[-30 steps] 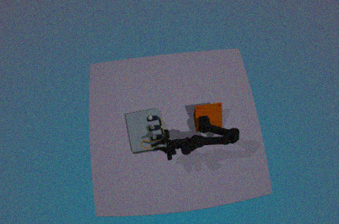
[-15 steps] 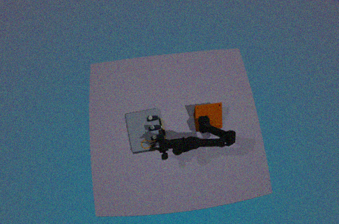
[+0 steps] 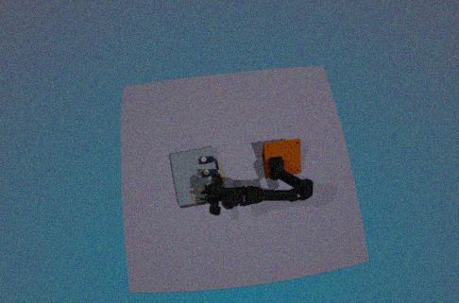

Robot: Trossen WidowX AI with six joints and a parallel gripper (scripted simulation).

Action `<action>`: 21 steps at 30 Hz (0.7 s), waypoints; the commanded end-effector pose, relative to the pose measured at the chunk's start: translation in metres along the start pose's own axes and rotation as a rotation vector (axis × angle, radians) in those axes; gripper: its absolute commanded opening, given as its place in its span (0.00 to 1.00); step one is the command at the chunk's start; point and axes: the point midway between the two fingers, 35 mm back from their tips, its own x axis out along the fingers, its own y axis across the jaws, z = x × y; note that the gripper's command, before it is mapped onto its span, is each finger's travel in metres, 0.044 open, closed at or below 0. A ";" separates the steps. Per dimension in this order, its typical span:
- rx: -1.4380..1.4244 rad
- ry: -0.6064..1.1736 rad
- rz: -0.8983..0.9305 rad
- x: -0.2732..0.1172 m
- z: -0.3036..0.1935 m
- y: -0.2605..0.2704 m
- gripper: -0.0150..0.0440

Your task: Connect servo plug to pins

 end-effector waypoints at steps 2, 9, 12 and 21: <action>0.114 0.058 -0.021 0.007 -0.004 -0.002 0.45; 0.298 0.149 -0.073 0.018 -0.014 -0.008 0.45; 0.378 0.186 -0.099 0.022 -0.018 -0.011 0.45; 0.620 0.286 -0.193 0.033 -0.031 -0.018 0.45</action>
